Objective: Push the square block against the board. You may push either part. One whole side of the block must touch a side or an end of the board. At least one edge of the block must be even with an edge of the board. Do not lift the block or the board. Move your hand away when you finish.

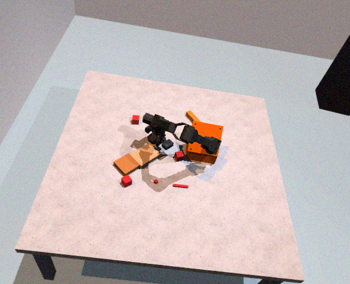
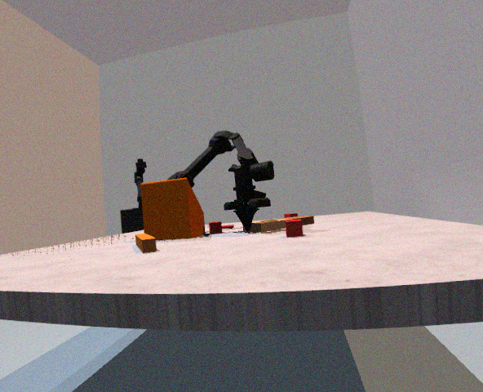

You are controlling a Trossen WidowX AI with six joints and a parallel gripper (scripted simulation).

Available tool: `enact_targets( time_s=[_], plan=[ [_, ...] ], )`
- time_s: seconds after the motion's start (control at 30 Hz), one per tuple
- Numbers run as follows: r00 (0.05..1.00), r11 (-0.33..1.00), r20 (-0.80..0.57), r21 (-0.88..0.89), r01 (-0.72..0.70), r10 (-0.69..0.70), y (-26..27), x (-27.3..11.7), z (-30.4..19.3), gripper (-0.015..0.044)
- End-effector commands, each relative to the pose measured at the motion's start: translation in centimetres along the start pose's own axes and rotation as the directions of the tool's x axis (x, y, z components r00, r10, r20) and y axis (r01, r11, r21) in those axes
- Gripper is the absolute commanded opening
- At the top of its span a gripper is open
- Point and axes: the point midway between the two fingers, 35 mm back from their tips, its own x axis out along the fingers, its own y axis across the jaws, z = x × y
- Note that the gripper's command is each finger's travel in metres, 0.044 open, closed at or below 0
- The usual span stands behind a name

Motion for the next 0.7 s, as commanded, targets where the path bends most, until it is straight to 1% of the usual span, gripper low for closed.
enact_targets(
  time_s=[0.0,0.5,0.57,0.63,0.67],
  plan=[
    [1.000,1.000,-0.003,0.002,-0.001,0.001,0.0,0.1,-0.9,0.0000],
    [1.000,1.000,-0.002,0.002,-0.003,0.003,0.1,0.1,-3.1,0.0000],
    [1.000,1.000,0.000,0.002,-0.001,0.001,0.0,-1.1,-2.5,0.0000],
    [1.000,1.000,-0.003,0.002,-0.001,0.001,0.0,-4.2,-2.6,0.0000],
    [1.000,1.000,-0.003,0.002,-0.002,0.002,0.0,-5.1,-2.6,0.0000]
  ],
)
